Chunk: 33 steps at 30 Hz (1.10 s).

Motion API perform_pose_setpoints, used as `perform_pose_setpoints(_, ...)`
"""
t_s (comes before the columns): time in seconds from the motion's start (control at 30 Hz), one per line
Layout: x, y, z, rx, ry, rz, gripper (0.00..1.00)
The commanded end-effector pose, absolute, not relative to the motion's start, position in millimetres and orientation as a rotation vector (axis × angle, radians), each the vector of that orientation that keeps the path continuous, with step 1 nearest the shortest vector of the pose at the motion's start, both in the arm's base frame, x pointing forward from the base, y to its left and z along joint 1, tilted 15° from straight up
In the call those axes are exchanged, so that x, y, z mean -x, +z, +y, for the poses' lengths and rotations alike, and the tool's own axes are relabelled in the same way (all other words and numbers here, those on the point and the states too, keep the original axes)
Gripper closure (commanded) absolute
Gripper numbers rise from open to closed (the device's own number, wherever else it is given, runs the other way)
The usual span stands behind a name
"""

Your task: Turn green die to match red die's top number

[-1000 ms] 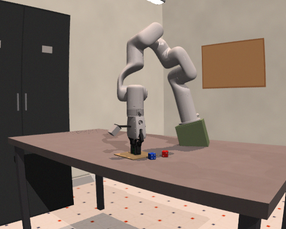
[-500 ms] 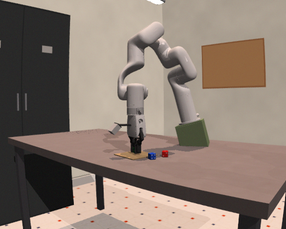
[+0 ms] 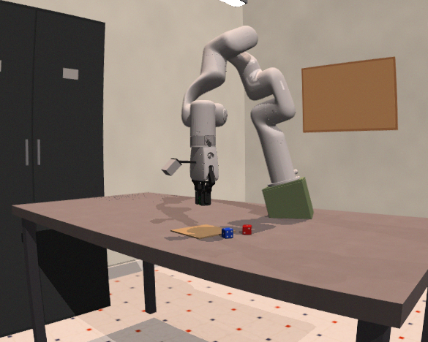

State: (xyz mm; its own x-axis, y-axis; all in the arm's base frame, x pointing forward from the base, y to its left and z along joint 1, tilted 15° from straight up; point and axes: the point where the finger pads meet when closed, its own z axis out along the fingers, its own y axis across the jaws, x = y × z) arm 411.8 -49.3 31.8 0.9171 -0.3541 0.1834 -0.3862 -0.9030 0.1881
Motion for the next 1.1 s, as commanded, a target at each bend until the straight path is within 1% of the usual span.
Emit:
perform_pose_setpoints(0.0, -410, 55, -45, -2.859, 0.202, -0.559, 0.79)
perform_pose_setpoints(0.33, -410, 55, -45, -2.858, 0.203, -0.564, 0.79)
perform_pose_setpoints(0.5, -416, 49, -55, -2.803, 0.234, -0.839, 0.79)
perform_pose_setpoints(0.63, -419, 47, -58, -2.775, 0.245, -0.942, 0.79)
perform_pose_setpoints(0.9, -419, 47, -59, -2.769, 0.258, -0.944, 0.79)
perform_pose_setpoints(1.07, -419, 48, -60, -2.743, 0.331, -0.932, 0.79)
